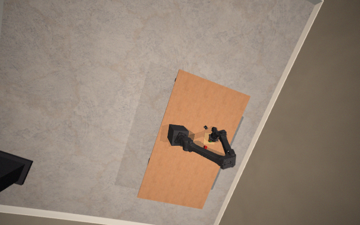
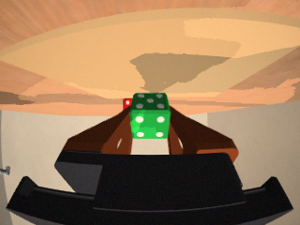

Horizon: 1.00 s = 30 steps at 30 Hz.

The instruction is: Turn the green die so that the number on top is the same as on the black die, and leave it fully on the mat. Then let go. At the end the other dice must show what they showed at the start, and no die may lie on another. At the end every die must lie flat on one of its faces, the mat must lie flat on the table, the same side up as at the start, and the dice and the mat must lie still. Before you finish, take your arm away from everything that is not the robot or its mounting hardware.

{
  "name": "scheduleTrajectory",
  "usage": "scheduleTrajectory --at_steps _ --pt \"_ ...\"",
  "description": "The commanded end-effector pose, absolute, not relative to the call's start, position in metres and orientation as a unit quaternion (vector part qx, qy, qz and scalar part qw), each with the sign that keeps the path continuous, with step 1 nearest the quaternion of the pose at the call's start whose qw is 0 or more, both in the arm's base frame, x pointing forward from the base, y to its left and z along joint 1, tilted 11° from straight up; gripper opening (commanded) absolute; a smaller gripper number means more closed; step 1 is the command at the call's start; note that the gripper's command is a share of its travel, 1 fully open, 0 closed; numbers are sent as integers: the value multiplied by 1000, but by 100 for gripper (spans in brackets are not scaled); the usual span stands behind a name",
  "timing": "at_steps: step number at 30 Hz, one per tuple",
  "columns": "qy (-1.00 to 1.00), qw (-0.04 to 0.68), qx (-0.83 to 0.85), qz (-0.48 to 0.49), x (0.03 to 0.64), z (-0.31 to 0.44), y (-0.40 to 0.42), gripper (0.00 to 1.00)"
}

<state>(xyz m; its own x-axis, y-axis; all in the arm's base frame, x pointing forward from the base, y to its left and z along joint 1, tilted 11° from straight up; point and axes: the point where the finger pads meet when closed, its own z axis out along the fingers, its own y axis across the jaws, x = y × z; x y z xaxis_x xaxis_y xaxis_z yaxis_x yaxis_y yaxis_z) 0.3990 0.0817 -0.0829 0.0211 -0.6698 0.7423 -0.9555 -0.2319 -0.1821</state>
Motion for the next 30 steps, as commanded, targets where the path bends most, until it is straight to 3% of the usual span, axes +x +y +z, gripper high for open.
scheduleTrajectory --at_steps 1,30 --pt "-596 184 684 378 408 -85 83 25" --pt "-596 183 684 378 409 -84 83 25"
